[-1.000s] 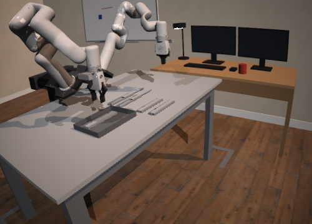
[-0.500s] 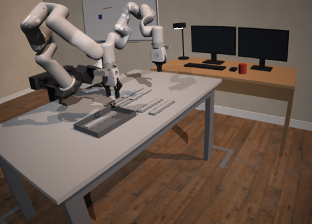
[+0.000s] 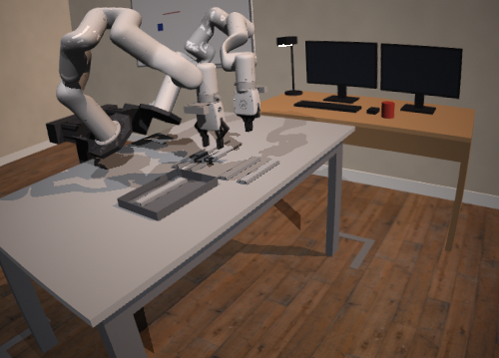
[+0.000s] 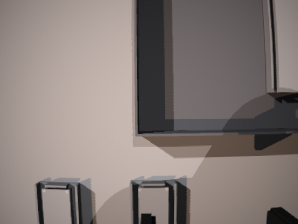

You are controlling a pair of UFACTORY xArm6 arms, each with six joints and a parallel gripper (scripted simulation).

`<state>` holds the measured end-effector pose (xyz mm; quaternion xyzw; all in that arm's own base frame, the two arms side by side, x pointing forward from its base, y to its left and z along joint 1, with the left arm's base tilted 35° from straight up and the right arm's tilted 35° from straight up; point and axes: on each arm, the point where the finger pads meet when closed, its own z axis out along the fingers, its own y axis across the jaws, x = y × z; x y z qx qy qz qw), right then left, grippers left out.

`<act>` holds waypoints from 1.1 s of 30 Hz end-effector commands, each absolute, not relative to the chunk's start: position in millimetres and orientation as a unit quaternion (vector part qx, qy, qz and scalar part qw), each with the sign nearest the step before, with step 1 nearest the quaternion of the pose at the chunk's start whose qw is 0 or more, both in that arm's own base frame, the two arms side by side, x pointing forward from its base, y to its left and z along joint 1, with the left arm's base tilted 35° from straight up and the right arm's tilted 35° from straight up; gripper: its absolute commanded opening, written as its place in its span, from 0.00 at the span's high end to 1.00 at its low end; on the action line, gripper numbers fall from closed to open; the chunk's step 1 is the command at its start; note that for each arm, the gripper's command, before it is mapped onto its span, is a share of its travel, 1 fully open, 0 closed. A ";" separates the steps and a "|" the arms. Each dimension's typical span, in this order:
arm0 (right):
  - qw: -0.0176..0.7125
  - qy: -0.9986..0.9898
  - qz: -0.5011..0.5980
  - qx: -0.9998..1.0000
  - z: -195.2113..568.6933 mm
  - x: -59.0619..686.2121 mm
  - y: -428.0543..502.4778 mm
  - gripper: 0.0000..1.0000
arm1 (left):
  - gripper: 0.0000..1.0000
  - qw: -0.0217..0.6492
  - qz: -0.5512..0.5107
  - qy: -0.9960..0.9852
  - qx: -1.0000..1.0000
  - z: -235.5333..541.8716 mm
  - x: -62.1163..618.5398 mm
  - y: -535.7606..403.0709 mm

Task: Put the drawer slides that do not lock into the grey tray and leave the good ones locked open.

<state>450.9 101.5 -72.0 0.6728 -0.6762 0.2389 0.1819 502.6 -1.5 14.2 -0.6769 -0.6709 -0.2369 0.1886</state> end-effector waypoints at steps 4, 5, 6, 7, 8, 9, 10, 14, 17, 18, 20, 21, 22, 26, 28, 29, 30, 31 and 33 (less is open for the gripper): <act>0.187 -0.677 0.239 0.671 -91.6 474.7 130.8 0.33 | 1.00 0.189 -0.238 -0.672 -0.676 -2.4 515.9 -15.3; 0.187 -0.677 0.239 0.671 -93.9 476.9 134.3 0.33 | 1.00 0.189 -0.238 -0.672 -0.676 -3.6 516.4 -16.2; 0.187 -0.677 0.239 0.671 -95.9 478.9 137.4 0.33 | 1.00 0.189 -0.238 -0.672 -0.676 -3.6 516.4 -16.2; 0.187 -0.677 0.239 0.671 -97.6 480.5 140.0 0.33 | 1.00 0.189 -0.238 -0.672 -0.676 -3.6 516.5 -16.2; 0.187 -0.677 0.239 0.671 -99.0 481.8 142.1 0.33 | 1.00 0.189 -0.238 -0.672 -0.676 -3.6 516.5 -16.2; 0.187 -0.677 0.239 0.671 -100.0 482.9 143.8 0.33 | 1.00 0.189 -0.238 -0.672 -0.676 -3.6 516.5 -16.2; 0.187 -0.677 0.239 0.671 -100.8 483.6 145.0 0.33 | 1.00 0.189 -0.238 -0.672 -0.676 -3.6 516.4 -16.2; 0.187 -0.677 0.239 0.671 -103.4 484.1 143.8 0.33 | 1.00 0.189 -0.238 -0.672 -0.676 -3.6 516.5 -16.2; 0.187 -0.677 0.239 0.671 -106.3 484.3 141.8 0.33 | 1.00 0.189 -0.238 -0.672 -0.676 -3.6 516.5 -16.2; 0.187 -0.677 0.239 0.671 -106.3 484.3 141.8 0.33 | 1.00 0.189 -0.238 -0.672 -0.676 -3.6 516.5 -16.2; 0.187 -0.677 0.239 0.671 -110.6 484.7 138.7 0.33 | 1.00 0.189 -0.238 -0.672 -0.676 -3.6 516.5 -16.2; 0.187 -0.677 0.239 0.671 -113.2 484.9 136.9 0.33 | 1.00 0.189 -0.238 -0.672 -0.676 -3.6 516.5 -16.2; 0.187 -0.677 0.239 0.671 -116.2 485.2 134.7 0.33 | 1.00 0.189 -0.238 -0.672 -0.676 -3.6 516.5 -16.2; 0.187 -0.677 0.239 0.671 -131.4 486.4 124.0 0.33 | 1.00 0.189 -0.238 -0.672 -0.676 -3.5 516.5 -16.2; 0.187 -0.677 0.239 0.671 -139.4 487.0 118.3 0.33 | 1.00 0.189 -0.238 -0.672 -0.676 -3.6 516.5 -16.2; 0.187 -0.677 0.239 0.671 -143.5 487.4 115.4 0.33 | 1.00 0.189 -0.238 -0.672 -0.676 -3.6 516.5 -16.2; 0.187 -0.677 0.239 0.671 -147.5 487.7 112.6 0.33 | 1.00 0.189 -0.238 -0.672 -0.676 -3.6 516.5 -16.2; 0.187 -0.677 0.239 0.671 -151.5 488.0 109.7 0.33 | 1.00 0.189 -0.238 -0.672 -0.676 -3.6 516.5 -16.2; 0.187 -0.677 0.239 0.671 -159.2 488.6 104.3 0.33 | 1.00 0.189 -0.238 -0.672 -0.676 -3.6 516.5 -16.2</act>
